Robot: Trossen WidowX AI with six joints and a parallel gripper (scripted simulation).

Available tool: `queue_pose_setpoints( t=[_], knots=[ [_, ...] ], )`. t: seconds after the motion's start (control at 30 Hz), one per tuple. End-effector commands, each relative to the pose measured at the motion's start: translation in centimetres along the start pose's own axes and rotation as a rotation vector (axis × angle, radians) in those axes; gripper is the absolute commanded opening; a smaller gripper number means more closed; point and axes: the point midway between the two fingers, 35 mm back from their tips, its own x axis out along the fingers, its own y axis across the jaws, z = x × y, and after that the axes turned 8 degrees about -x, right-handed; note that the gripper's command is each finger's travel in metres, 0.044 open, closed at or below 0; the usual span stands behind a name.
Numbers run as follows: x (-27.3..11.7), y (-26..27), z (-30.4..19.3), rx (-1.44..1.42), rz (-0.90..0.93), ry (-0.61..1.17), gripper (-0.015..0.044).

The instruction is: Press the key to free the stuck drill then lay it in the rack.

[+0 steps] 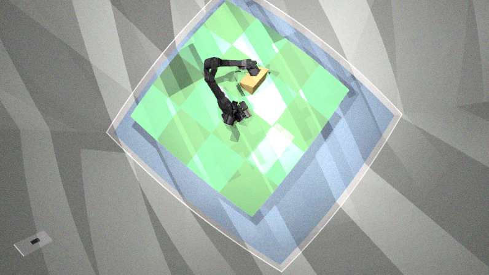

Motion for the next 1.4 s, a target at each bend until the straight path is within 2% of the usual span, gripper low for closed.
queue_pose_setpoints(
  t=[0.0,0.63,1.2,1.37],
  knots=[
    [-0.2,-0.2,0.7,0.003,-0.004,-0.008,0.0000],
    [-0.4,-0.6,3.7,0.004,-0.004,-0.010,0.0000],
    [0.0,-0.4,2.6,0.004,-0.004,-0.008,0.0440],
    [0.2,-0.3,2.3,0.004,-0.004,-0.009,0.0440]
  ],
)
